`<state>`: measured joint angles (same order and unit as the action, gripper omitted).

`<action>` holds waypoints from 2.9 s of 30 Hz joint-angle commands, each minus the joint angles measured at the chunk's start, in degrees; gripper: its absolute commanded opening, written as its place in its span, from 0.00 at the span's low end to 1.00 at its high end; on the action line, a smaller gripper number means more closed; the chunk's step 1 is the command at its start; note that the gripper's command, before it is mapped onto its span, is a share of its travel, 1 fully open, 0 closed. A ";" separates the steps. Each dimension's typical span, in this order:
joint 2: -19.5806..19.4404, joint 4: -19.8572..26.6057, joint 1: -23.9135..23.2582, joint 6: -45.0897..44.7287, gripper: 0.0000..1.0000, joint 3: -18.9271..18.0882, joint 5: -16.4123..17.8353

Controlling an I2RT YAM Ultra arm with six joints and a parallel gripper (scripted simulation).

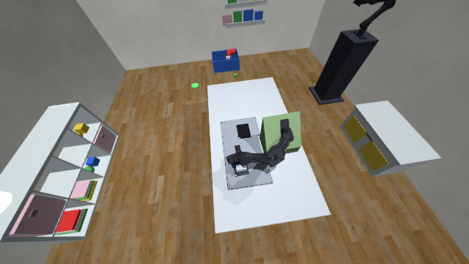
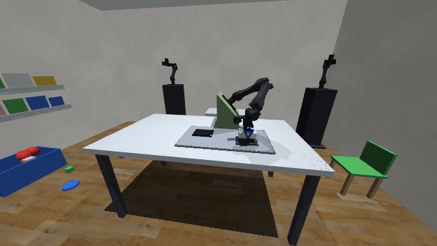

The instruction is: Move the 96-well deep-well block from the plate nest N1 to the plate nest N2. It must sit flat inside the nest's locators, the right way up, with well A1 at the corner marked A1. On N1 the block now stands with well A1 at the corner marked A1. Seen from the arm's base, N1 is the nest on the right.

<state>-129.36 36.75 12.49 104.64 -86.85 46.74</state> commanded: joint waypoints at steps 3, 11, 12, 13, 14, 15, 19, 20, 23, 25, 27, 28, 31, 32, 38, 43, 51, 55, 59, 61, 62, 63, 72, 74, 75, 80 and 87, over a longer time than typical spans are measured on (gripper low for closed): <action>0.00 -1.82 -0.51 1.23 0.00 0.07 -0.62; -1.10 -4.70 0.82 3.09 0.00 0.51 -0.91; -1.26 -5.04 0.97 3.31 0.00 0.54 -0.95; -1.42 -5.39 1.13 3.53 0.00 0.56 -0.99; -1.58 -5.73 1.29 3.75 0.00 0.59 -1.02; -1.73 -6.08 1.45 3.97 0.00 0.63 -1.06; -1.74 -6.17 1.50 4.04 0.00 0.66 -1.07; -1.72 -6.19 1.51 4.05 0.00 0.69 -1.08; -1.67 -6.23 1.52 4.06 0.00 0.78 -1.08; -1.63 -6.27 1.53 4.08 0.00 0.84 -1.08; -1.59 -6.30 1.54 4.10 0.00 0.90 -1.08; -1.58 -6.31 1.55 4.10 0.00 0.92 -1.08; -1.52 -6.34 1.57 4.14 0.00 0.98 -1.09; -1.51 -6.35 1.58 4.15 0.00 1.00 -1.09; -1.50 -6.52 1.67 4.28 0.00 1.08 -1.11; -1.50 -6.73 1.79 4.44 0.00 1.17 -1.14; -1.52 -6.98 1.93 4.63 0.00 1.27 -1.18; -1.55 -7.14 2.00 4.73 0.00 1.32 -1.20; -1.58 -7.30 2.08 4.84 0.00 1.37 -1.22; -1.60 -7.38 2.12 4.89 0.00 1.41 -1.22; -1.61 -7.42 2.13 4.91 0.00 1.42 -1.23; -1.62 -7.46 2.15 4.94 0.00 1.43 -1.23; -1.70 -7.74 2.26 5.09 0.00 1.52 -1.26; -1.72 -7.82 2.30 5.14 0.00 1.54 -1.27; -1.73 -7.86 2.31 5.16 0.00 1.56 -1.27; -1.80 -8.06 2.38 5.26 0.00 1.63 -1.29; -1.87 -8.26 2.45 5.35 0.00 1.69 -1.31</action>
<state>-131.55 28.56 15.38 109.95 -85.10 45.89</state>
